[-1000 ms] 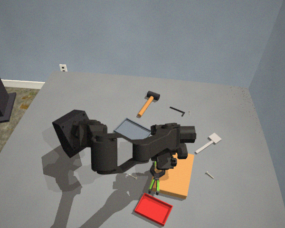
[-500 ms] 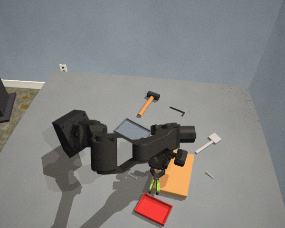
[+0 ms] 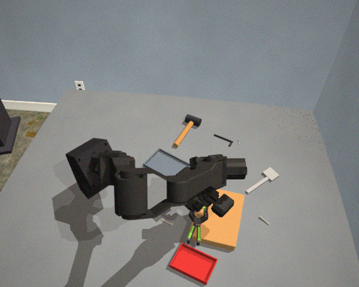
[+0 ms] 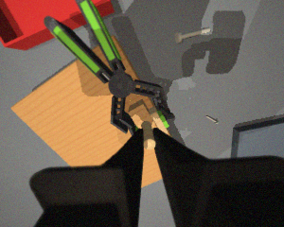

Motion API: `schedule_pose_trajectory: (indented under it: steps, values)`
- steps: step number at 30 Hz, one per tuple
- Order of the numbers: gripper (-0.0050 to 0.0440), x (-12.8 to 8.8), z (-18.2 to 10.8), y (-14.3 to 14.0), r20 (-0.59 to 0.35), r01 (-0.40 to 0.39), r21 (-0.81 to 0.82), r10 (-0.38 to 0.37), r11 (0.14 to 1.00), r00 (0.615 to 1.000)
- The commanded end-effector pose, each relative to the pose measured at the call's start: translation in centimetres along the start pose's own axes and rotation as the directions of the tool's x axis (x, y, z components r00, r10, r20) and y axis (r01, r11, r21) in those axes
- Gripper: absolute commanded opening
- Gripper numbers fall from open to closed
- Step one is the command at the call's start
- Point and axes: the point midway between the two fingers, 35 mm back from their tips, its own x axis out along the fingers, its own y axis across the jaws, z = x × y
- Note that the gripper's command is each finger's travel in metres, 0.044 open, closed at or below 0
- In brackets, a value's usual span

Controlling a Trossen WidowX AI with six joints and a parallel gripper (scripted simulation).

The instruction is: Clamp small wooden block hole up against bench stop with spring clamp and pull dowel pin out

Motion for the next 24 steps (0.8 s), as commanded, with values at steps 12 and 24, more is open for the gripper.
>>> schedule_pose_trajectory:
  steps: [12, 24]
  values:
    - [0.0000, -0.17, -0.05, 0.08, -0.002, -0.003, 0.211, 0.003, 0.977, 1.000]
    - [0.0000, -0.20, -0.05, 0.07, -0.002, -0.003, 0.161, 0.003, 0.987, 1.000]
